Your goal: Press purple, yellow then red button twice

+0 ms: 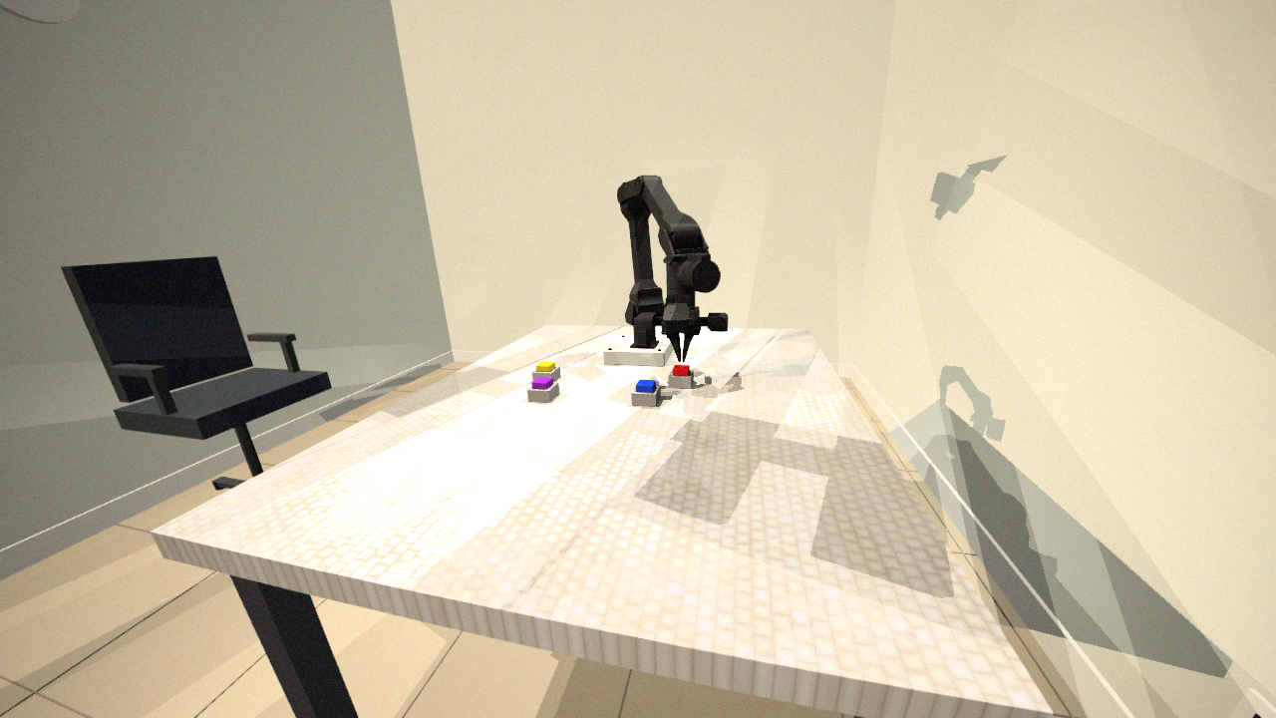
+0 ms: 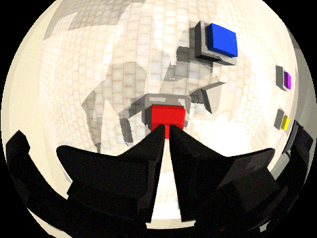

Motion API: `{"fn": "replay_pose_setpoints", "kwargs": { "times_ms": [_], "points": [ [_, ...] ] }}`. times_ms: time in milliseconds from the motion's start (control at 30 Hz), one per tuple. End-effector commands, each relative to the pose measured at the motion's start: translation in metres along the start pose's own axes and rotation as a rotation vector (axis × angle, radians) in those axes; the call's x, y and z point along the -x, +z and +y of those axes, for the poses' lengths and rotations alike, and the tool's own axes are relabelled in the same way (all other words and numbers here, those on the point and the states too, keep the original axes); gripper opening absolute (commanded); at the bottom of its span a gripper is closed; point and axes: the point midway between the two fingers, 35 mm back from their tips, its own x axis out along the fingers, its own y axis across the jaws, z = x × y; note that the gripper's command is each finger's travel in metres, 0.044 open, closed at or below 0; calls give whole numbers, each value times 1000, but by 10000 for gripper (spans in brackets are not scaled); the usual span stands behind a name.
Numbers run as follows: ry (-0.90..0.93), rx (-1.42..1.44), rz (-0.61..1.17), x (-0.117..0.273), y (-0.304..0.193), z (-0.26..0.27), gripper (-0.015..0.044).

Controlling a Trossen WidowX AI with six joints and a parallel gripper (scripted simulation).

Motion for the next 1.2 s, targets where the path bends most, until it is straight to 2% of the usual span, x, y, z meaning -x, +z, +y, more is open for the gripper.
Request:
{"fn": "replay_pose_setpoints", "kwargs": {
  "times_ms": [0, 333, 933, 1067, 1167],
  "points": [
    [-4, -5, 6, -8, -2, -1, 20],
    [-4, -5, 7, -23, -3, -2, 20],
    [-4, -5, 7, -23, -3, -2, 20],
    [-4, -4, 6, 9, -2, -1, 20],
    [-4, -5, 6, 12, -2, -1, 20]
  ]
}}
